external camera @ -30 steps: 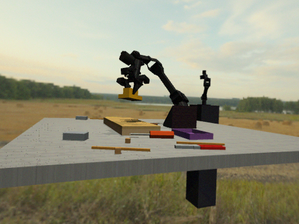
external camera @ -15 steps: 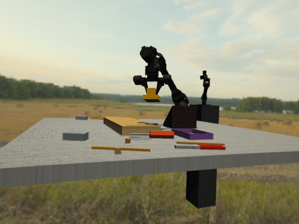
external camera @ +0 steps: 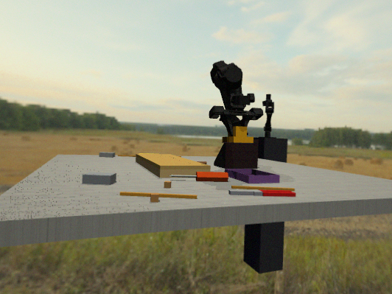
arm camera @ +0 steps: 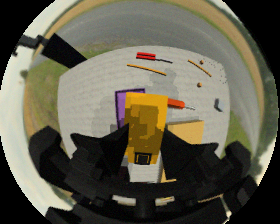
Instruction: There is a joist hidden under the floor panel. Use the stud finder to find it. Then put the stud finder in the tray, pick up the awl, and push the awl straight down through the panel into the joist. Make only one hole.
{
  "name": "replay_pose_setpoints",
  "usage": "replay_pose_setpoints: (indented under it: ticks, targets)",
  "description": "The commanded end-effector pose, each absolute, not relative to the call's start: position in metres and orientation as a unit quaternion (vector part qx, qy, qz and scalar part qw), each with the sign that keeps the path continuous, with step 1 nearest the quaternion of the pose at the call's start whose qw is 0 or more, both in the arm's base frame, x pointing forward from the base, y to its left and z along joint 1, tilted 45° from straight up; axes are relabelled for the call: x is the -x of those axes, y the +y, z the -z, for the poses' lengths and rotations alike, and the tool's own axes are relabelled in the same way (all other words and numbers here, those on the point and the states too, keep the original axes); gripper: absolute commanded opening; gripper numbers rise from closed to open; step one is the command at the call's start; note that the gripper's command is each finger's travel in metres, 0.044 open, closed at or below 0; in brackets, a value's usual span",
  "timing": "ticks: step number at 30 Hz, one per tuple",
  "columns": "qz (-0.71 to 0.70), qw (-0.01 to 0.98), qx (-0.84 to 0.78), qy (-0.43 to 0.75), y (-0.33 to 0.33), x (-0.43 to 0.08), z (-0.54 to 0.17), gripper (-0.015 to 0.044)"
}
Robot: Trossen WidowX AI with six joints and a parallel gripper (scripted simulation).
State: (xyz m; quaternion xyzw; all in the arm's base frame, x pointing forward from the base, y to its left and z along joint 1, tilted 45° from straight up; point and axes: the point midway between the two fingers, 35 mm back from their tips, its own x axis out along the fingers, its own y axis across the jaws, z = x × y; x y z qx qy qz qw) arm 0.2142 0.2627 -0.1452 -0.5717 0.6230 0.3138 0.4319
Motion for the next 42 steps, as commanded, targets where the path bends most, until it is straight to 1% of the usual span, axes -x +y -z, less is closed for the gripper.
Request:
replay_pose_setpoints:
  ticks: [1,5,42]
  targets:
    - [-0.34,0.403,0.586,0.616,0.272,-0.188,0.165,0.0]
    - [-0.355,0.378,0.595,0.614,0.274,-0.169,0.179,0.0]
    - [-0.354,0.378,0.596,0.614,0.219,-0.169,0.237,0.0]
